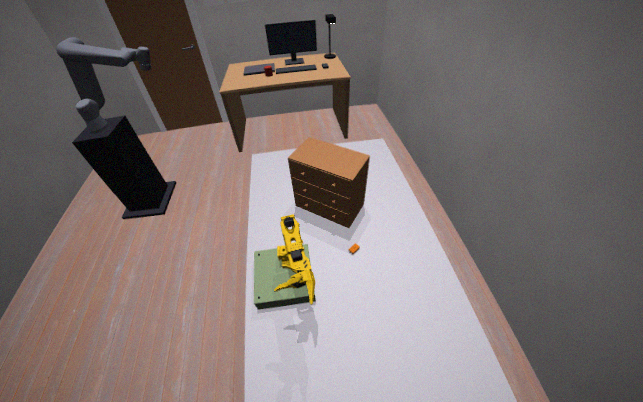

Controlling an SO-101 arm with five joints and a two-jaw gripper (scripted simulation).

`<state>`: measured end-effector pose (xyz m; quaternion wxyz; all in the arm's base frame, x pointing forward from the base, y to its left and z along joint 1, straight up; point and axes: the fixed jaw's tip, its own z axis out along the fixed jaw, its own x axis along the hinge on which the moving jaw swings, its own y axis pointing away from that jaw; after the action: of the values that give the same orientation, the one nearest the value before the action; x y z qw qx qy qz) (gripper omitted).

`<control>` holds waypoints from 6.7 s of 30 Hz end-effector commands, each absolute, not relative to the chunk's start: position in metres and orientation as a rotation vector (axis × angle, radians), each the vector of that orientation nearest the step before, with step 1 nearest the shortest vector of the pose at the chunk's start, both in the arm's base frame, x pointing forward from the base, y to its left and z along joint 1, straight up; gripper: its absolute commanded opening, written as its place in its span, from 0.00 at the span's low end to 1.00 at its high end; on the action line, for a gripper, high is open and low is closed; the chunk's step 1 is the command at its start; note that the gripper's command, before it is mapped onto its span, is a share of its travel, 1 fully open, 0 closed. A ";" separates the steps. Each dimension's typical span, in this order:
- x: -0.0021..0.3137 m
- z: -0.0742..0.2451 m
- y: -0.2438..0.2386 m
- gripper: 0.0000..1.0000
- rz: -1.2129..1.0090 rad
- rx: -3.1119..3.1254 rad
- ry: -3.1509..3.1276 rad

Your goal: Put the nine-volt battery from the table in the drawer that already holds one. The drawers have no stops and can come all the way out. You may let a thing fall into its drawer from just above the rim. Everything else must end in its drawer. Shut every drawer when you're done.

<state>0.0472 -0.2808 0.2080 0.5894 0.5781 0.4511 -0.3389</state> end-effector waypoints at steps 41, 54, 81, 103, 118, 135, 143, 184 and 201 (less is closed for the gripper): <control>0.102 0.195 -0.258 0.50 -0.638 1.251 1.252; 0.165 0.176 -0.210 0.50 -0.441 1.077 1.523; 0.228 0.133 -0.057 0.50 -0.057 0.480 2.050; 0.201 0.104 0.047 0.50 0.152 -0.109 2.296; 0.154 0.085 0.100 0.50 0.257 -0.600 2.372; 0.087 0.065 0.129 0.50 0.323 -1.210 2.329; 0.074 0.062 0.131 0.50 0.329 -1.334 2.301; 0.074 0.062 0.131 0.50 0.329 -1.334 2.301; 0.071 0.060 0.129 0.50 0.211 -1.727 1.990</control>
<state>0.0744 0.1313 0.0640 0.2516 -0.6013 0.7534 0.0870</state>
